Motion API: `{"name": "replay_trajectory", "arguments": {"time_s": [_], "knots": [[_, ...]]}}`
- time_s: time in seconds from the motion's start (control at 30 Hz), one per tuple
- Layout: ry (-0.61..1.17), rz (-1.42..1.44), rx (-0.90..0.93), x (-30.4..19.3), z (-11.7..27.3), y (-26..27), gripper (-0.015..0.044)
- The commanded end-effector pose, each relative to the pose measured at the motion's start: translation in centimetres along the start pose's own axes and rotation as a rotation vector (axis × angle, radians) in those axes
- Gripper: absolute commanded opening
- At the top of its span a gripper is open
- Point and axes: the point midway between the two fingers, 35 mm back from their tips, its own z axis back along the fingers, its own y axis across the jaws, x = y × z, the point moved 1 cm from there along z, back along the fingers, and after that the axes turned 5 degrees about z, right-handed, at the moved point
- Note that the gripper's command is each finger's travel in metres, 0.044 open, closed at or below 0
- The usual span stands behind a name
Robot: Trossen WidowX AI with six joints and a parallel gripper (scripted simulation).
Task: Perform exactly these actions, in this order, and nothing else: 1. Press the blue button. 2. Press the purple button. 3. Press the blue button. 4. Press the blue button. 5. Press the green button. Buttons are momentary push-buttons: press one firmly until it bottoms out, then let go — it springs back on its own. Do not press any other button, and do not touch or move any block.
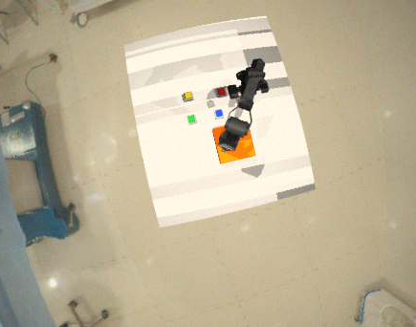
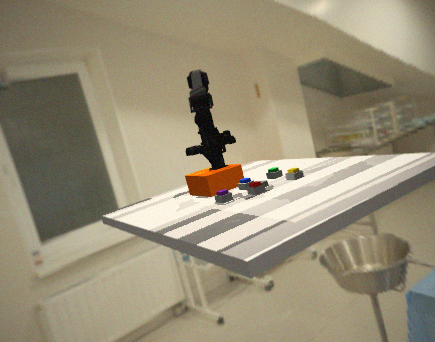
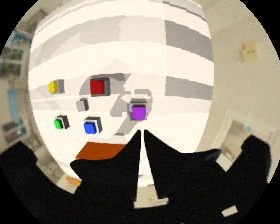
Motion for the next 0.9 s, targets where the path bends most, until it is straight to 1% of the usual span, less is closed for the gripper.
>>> {"name": "replay_trajectory", "arguments": {"time_s": [0.0, 0.03, 0.1, 0.3, 0.87], "knots": [[0.006, 0.007, 0.007, 0.0, -3.6, -0.2, 0.002], [0.006, 0.007, 0.007, -0.1, -4.9, -0.1, 0.002], [0.007, 0.007, 0.007, -0.2, -5.8, -0.1, 0.002], [0.007, 0.007, 0.007, -0.2, -5.9, -0.1, 0.002], [0.007, 0.007, 0.008, -0.2, -8.7, 0.0, 0.002]]}}
